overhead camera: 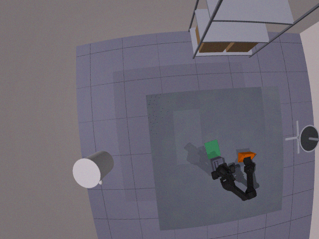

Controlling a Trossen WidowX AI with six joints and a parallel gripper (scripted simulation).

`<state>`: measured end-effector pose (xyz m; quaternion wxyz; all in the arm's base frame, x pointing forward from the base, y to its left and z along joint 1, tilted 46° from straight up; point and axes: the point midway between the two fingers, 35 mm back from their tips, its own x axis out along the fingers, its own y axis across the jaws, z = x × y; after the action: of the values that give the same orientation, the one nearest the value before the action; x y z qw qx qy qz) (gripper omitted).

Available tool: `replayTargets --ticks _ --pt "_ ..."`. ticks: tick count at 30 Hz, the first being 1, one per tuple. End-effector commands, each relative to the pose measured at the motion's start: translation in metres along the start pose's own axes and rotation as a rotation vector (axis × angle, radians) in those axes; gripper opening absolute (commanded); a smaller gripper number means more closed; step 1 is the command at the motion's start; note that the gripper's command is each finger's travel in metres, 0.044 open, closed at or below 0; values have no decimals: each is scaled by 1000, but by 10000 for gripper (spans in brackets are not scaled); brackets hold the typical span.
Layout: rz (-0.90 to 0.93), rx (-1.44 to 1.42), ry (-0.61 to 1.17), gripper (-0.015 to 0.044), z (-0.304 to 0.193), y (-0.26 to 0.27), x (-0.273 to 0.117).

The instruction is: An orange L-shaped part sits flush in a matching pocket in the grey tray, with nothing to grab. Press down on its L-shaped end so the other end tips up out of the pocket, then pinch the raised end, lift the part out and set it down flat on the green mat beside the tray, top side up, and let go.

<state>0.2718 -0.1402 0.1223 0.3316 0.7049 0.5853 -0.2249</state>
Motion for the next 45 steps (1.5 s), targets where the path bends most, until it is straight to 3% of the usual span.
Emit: replayTargets --ticks 1,19,45 --pt "7 -2 -15 0 0 -1 -8" --pt "43 0 -46 0 4 -2 -24" --pt "19 0 -19 0 112 -14 -25"
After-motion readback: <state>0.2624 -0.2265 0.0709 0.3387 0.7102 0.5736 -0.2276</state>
